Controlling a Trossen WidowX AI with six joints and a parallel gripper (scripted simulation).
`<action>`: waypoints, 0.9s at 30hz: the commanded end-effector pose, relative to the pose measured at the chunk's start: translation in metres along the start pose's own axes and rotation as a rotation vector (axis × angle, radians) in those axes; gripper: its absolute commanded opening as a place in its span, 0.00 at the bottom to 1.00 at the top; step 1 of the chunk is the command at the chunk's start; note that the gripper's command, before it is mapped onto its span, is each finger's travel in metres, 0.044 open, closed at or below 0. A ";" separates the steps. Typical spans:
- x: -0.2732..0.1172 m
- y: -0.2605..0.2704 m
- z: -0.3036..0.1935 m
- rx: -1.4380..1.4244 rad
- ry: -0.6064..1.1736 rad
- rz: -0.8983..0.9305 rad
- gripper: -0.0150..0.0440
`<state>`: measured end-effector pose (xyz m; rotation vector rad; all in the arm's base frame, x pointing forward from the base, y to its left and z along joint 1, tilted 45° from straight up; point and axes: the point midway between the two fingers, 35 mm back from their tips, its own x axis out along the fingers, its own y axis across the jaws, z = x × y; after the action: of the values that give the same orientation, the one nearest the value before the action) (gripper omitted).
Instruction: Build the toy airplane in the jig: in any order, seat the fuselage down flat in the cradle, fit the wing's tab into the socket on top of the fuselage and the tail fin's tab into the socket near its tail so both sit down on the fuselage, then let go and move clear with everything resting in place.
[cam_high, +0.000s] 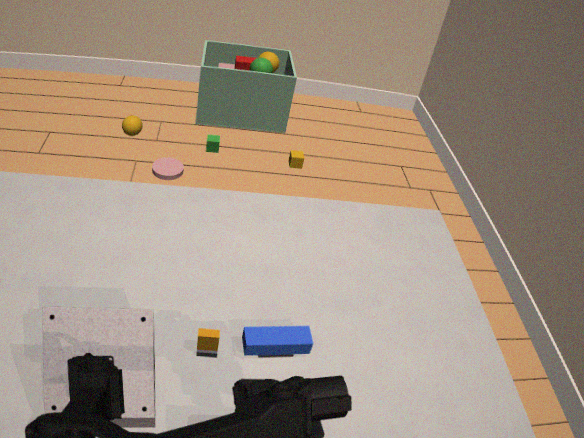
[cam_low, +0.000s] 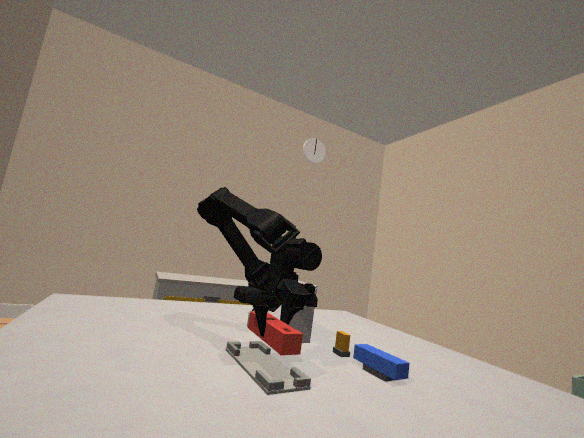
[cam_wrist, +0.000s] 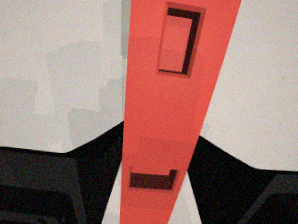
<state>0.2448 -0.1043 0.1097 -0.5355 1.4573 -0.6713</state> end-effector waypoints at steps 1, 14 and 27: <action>0.004 0.000 0.000 -0.007 0.001 -0.003 0.58; 0.025 -0.001 0.000 -0.007 0.000 -0.003 0.58; 0.037 -0.002 0.000 0.002 0.000 -0.004 0.57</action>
<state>0.2442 -0.1316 0.0844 -0.5375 1.4560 -0.6755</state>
